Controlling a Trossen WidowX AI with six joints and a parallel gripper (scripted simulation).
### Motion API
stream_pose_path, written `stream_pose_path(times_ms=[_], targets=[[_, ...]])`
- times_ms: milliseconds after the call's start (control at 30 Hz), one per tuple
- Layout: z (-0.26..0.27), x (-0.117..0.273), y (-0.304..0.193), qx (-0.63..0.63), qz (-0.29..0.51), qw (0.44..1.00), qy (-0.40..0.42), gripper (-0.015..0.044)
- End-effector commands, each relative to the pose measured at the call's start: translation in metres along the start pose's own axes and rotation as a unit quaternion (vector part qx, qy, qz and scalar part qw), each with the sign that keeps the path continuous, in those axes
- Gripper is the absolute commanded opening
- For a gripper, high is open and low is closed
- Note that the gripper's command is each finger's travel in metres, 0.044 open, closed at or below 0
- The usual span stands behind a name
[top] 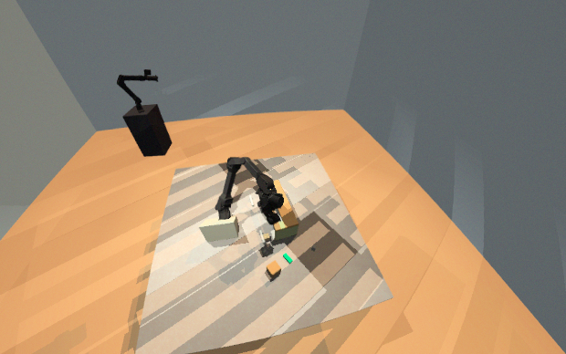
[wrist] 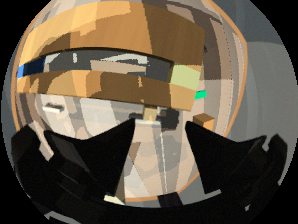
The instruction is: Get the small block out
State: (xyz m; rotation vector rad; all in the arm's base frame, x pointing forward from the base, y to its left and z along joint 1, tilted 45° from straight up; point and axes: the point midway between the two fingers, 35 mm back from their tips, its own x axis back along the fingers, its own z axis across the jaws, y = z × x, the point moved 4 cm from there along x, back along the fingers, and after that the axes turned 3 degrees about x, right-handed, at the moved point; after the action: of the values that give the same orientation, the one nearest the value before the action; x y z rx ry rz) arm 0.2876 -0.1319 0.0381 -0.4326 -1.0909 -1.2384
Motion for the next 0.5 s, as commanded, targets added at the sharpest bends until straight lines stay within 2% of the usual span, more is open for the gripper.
stream_pose_path(times_ms=[0,233,467], targets=[[-0.011,-0.001,-0.017,-0.458,-0.028,0.887,0.053,0.0285],[-0.016,0.000,-0.024,-0.635,-0.027,0.768,0.081,0.0285],[-0.020,0.001,-0.031,-0.782,-0.018,0.613,0.110,0.0285]])
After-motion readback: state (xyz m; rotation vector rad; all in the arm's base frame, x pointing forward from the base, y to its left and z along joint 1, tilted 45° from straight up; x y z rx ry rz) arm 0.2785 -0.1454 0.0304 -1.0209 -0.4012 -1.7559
